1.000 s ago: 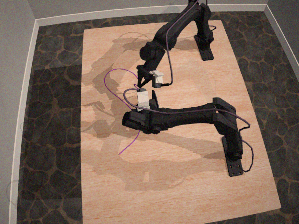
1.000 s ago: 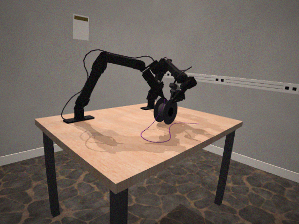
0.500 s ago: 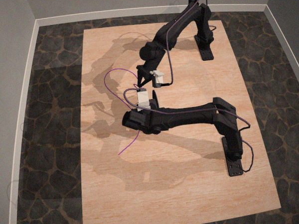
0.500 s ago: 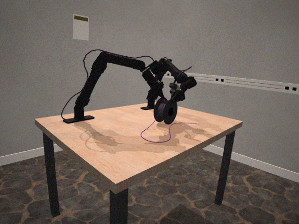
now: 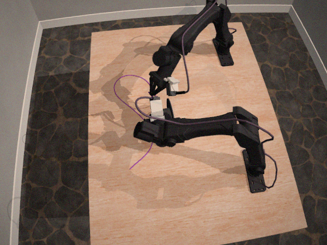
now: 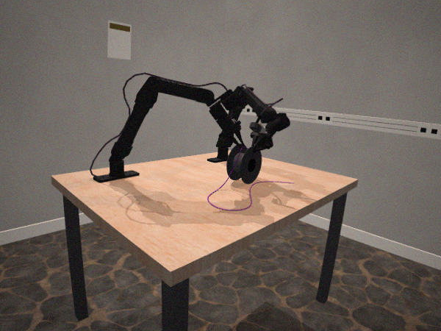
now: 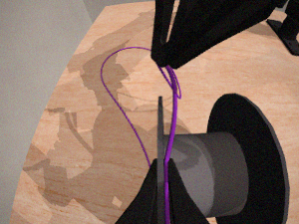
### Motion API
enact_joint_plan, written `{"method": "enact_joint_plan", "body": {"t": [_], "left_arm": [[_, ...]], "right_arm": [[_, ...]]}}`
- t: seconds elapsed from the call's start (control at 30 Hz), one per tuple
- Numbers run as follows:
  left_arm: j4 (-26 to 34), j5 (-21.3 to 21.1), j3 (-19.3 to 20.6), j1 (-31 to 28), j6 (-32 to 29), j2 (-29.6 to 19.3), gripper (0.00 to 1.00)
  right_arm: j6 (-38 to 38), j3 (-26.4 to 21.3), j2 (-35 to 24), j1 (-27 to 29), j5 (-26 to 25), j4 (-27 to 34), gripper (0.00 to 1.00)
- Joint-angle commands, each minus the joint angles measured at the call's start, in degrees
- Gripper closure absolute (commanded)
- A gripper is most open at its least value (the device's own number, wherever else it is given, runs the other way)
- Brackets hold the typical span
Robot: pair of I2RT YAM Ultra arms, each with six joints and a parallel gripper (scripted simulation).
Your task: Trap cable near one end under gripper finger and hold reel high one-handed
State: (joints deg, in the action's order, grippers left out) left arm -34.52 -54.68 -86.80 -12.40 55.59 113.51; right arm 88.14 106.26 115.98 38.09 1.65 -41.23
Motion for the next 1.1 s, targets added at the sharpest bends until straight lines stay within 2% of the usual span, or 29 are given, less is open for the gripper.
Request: {"method": "enact_joint_plan", "body": {"t": [0.0, 0.23, 0.43, 1.07], "left_arm": [[-0.76, -0.81, -0.25, 0.24, -0.21, -0.27, 1.00], [-0.76, -0.81, -0.26, 0.24, -0.21, -0.27, 1.00], [-0.76, -0.81, -0.25, 0.24, -0.21, -0.27, 1.00], [-0.76, -0.81, -0.26, 0.24, -0.21, -0.27, 1.00]], "right_arm": [[-0.37, 0.32, -0.44, 0.54, -0.10, 0.16, 0.84], [-0.37, 0.32, -0.44, 0.54, -0.10, 0.16, 0.70], [-0.16, 0.71, -0.60, 0.19, -0.28, -0.23, 0.70], [4.16, -2.69, -7.59, -5.55, -3.77, -4.65, 0.70]]}}
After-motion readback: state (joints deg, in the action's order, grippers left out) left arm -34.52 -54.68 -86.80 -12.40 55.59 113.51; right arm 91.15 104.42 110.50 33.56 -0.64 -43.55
